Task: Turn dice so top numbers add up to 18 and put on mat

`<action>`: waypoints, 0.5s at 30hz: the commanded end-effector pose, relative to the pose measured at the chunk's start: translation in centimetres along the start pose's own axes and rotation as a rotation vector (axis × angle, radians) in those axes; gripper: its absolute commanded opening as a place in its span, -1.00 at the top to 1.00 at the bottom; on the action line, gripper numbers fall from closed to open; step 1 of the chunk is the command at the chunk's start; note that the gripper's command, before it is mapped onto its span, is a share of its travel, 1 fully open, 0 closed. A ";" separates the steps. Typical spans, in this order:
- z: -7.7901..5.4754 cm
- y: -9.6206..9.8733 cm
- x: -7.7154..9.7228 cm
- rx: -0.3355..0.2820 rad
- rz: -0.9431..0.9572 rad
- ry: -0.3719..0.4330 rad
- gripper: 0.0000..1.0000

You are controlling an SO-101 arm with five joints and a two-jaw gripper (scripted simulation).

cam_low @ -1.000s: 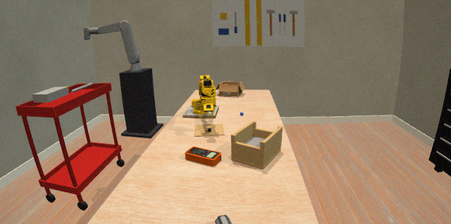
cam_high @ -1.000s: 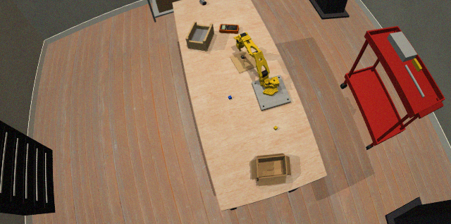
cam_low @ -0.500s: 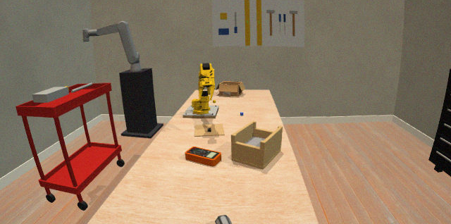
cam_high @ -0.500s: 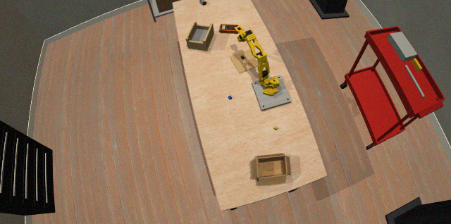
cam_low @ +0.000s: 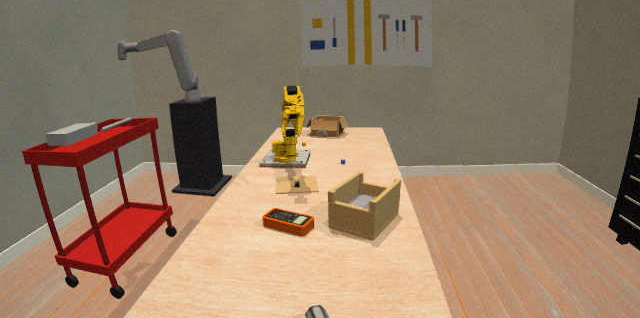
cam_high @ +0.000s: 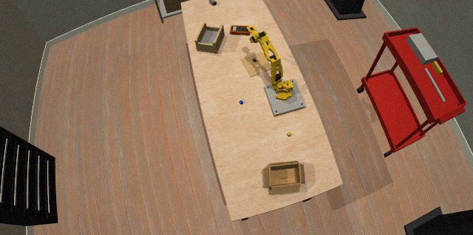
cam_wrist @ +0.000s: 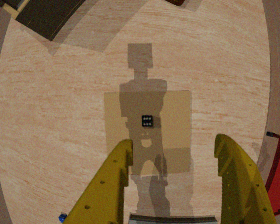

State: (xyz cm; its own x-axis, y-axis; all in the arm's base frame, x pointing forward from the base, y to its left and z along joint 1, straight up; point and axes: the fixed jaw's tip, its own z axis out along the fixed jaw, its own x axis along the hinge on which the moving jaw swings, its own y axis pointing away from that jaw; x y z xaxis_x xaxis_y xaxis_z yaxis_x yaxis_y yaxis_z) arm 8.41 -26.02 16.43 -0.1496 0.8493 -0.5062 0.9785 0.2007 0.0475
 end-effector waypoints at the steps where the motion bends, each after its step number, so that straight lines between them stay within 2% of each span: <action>1: -0.5 0.5 0.1 -0.011 -0.019 -0.007 0.49; 8: -0.6 3.4 1.2 -0.066 -0.139 0.018 0.49; 10: -0.6 3.4 1.2 -0.066 -0.139 0.018 0.49; 15: -1.0 6.9 2.8 -0.137 -0.291 0.028 0.49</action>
State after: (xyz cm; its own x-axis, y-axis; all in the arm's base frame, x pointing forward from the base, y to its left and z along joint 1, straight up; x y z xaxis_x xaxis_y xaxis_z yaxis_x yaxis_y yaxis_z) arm 12.65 -23.24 16.16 -0.3398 0.8075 -0.4822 0.9149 0.4026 0.0295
